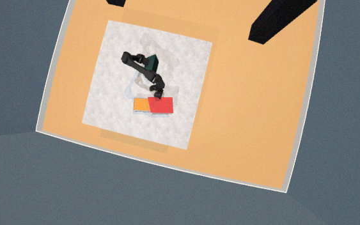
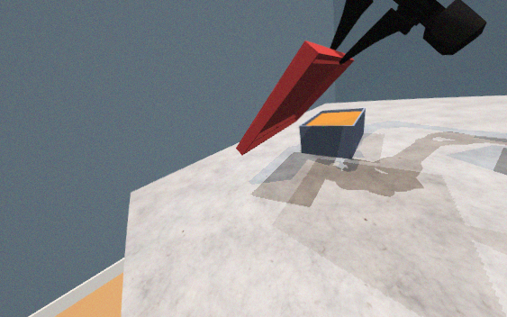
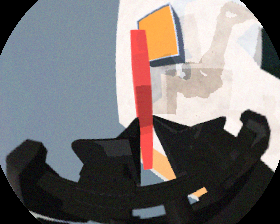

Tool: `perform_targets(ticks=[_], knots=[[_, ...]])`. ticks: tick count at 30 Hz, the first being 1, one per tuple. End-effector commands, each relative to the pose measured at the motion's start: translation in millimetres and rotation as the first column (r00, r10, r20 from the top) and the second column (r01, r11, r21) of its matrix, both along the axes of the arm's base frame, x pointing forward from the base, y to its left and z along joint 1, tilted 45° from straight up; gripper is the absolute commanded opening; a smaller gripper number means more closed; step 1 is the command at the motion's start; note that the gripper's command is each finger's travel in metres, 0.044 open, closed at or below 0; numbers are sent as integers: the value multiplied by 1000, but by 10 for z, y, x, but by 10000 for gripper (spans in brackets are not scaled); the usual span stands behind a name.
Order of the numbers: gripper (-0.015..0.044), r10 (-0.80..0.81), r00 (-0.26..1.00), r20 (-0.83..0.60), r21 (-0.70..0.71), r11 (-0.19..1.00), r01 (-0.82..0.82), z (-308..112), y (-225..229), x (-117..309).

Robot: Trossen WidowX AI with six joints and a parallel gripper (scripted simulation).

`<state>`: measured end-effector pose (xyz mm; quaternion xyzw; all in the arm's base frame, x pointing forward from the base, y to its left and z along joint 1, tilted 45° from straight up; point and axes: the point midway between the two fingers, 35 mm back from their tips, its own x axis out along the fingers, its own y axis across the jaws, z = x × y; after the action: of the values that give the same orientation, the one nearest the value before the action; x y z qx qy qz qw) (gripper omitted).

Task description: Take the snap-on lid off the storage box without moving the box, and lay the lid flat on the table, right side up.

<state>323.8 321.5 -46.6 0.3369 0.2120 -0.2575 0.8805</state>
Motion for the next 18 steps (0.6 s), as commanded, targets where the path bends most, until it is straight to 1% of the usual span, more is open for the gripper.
perform_targets(ticks=[1,18], knots=[[0,1,1000,10,8,1000,-1,-32,90,-32],[0,1,1000,9,11,1000,-1,-250,324,-145]])
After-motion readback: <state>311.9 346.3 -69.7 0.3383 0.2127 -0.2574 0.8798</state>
